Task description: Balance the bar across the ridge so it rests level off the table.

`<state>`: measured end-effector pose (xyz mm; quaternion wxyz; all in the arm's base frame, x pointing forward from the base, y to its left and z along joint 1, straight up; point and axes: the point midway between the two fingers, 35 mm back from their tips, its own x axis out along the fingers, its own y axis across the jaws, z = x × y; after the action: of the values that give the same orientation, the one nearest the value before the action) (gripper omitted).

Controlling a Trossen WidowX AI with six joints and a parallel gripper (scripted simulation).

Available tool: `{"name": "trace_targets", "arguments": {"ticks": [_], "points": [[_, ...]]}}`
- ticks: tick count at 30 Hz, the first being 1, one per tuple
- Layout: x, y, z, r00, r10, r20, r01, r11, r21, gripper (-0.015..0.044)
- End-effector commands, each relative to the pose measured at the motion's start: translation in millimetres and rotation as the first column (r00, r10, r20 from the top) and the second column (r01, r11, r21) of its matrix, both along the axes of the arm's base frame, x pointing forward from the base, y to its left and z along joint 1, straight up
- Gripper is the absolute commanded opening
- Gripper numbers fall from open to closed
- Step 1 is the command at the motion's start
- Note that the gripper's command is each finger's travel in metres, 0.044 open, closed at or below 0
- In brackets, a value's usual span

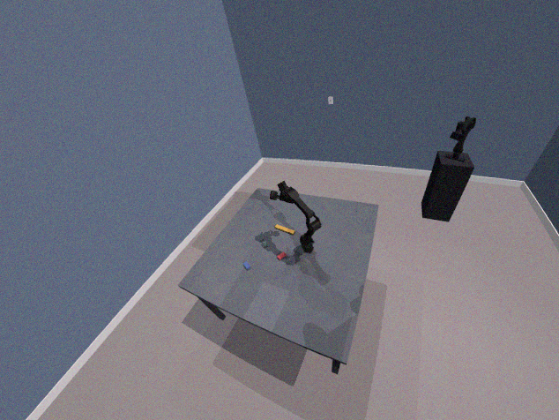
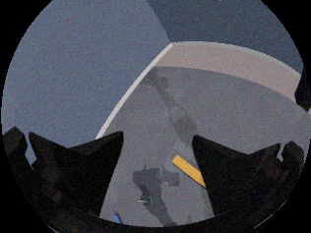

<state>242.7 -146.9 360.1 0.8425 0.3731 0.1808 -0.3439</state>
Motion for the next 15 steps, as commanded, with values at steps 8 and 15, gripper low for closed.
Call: {"name": "trace_targets", "arguments": {"ticks": [8, 15], "points": [[25.5, -7.7, -54.7, 0.949, 0.164, -0.270, -0.174, 0.985, -0.015, 0.0315], [38.7, -9.9, -91.0, 0.865, 0.272, -0.422, -0.291, 0.957, 0.019, 0.0315]]}}
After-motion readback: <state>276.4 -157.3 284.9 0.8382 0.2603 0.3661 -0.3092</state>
